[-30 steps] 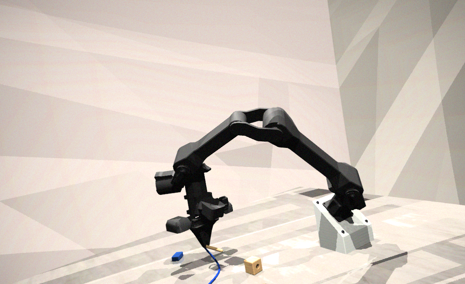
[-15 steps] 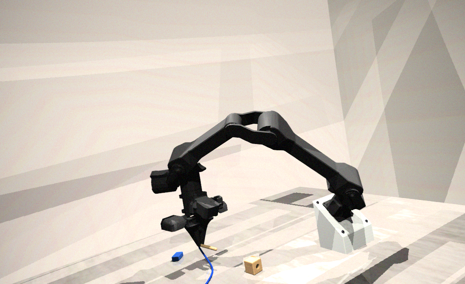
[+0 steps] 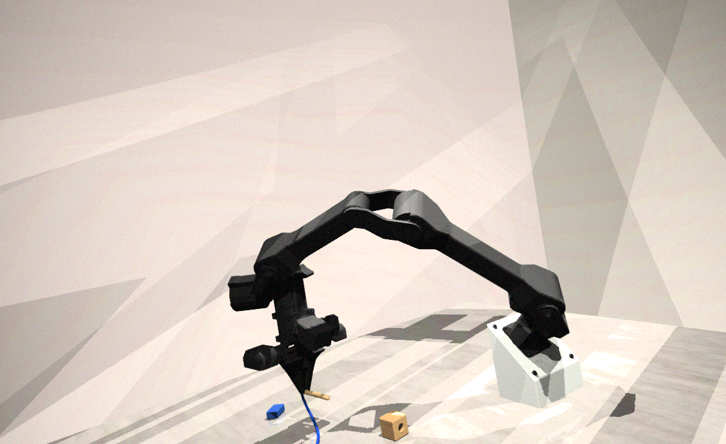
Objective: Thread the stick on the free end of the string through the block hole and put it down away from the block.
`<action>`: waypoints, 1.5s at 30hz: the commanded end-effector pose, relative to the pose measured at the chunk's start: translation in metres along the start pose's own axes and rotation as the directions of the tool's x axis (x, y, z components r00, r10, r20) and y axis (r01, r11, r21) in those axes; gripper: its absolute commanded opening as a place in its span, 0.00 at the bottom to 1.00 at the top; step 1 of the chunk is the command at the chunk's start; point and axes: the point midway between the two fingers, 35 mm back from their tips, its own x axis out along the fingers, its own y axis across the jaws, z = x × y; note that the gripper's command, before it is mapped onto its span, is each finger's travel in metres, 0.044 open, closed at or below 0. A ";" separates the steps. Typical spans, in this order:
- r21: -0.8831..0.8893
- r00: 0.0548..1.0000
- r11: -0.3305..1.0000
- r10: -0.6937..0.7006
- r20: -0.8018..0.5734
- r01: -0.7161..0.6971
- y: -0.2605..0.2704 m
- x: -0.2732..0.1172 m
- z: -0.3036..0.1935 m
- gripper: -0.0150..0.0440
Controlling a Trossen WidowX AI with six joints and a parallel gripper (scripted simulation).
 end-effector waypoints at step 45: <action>-0.001 1.000 1.000 0.006 -0.002 -0.006 0.017 0.016 -0.031 0.25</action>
